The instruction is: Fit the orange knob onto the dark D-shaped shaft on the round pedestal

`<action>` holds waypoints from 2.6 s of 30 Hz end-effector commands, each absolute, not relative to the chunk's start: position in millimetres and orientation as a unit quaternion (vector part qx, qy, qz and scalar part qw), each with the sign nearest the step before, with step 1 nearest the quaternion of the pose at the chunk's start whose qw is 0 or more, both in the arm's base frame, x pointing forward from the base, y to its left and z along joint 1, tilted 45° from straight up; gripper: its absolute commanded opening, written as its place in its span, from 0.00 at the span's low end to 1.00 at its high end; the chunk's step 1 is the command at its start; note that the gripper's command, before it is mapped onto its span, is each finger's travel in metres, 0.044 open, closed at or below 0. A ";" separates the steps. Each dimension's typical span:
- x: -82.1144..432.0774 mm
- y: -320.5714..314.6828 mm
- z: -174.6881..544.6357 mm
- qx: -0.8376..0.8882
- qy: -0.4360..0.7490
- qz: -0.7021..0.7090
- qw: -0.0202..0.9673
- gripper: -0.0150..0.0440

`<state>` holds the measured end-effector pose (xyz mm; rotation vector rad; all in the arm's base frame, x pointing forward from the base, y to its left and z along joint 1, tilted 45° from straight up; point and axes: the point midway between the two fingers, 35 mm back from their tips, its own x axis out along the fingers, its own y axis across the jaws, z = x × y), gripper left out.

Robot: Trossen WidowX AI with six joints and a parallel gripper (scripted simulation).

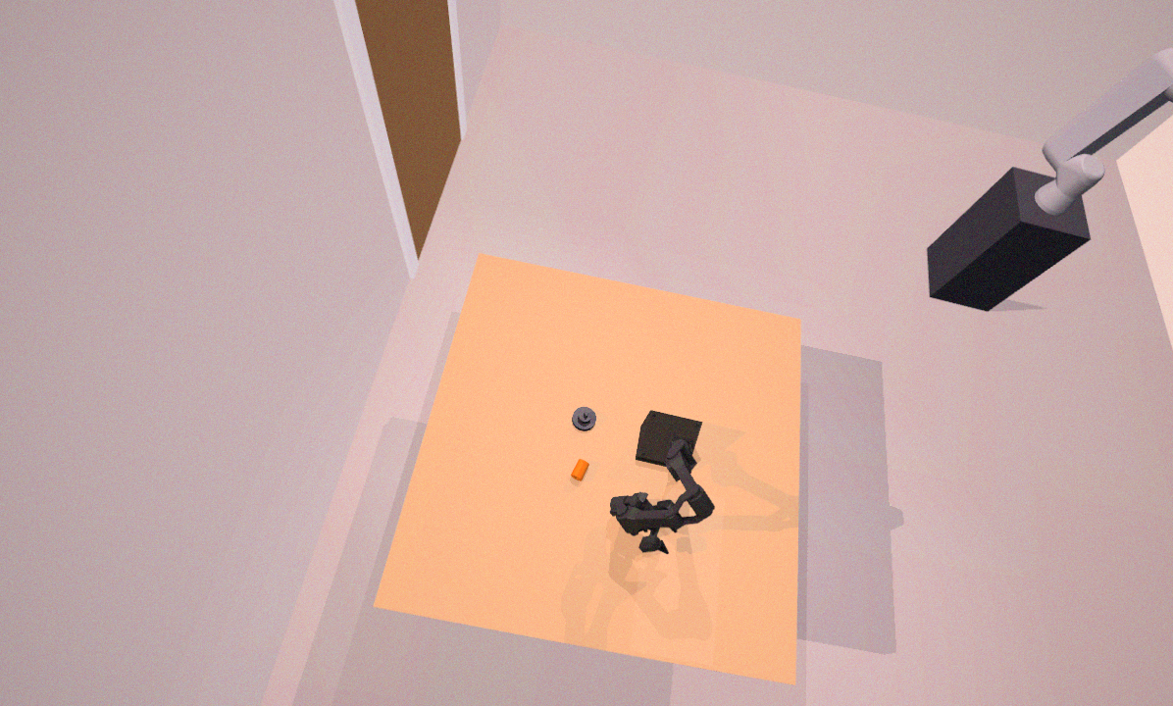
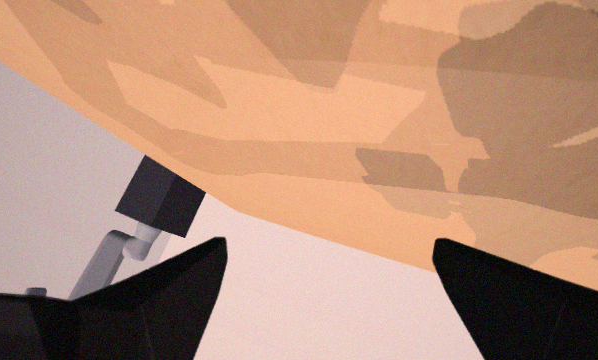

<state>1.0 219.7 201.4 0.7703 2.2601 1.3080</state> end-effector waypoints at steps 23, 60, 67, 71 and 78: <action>287.0 63.0 180.7 0.323 0.672 0.291 0.600 1.00; 305.6 5.6 174.7 0.712 0.625 -0.275 0.167 1.00; 305.6 5.6 174.7 0.712 0.625 -0.275 0.167 1.00; 307.1 11.6 167.7 0.711 0.625 -0.276 0.165 1.00; 306.4 73.4 106.1 0.707 0.631 -0.284 0.143 1.00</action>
